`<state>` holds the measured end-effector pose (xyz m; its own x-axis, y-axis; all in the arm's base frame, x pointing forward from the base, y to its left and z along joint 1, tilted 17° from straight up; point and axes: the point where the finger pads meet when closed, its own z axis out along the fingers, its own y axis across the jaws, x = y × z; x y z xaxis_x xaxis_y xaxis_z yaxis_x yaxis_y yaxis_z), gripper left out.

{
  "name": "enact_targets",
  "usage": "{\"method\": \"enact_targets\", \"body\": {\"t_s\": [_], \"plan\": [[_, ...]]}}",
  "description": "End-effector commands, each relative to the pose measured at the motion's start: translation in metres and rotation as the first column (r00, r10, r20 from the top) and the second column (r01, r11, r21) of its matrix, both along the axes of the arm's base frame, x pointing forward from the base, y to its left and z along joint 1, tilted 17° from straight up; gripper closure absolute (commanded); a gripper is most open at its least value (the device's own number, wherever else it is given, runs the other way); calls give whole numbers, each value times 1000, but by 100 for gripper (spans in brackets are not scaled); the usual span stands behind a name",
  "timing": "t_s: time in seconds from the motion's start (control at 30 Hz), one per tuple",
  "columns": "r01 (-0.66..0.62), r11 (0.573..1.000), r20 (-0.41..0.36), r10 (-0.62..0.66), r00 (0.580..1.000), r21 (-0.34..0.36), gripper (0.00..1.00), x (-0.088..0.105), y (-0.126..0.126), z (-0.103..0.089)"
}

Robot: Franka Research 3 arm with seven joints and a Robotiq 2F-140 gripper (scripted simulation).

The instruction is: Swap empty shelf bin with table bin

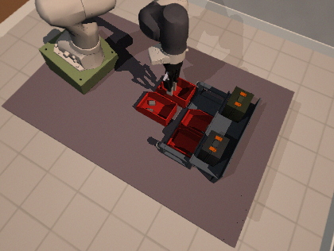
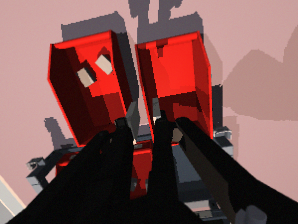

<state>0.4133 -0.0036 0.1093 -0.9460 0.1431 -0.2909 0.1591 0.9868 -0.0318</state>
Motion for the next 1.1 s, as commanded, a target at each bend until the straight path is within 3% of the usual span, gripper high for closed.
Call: {"method": "enact_targets", "body": {"t_s": [0.0, 1.07], "plan": [[-4, 1000, 2, 4, 1000, -3, 85, 1, 0, 0], [-4, 1000, 2, 4, 1000, -3, 85, 4, -1, -11]]}}
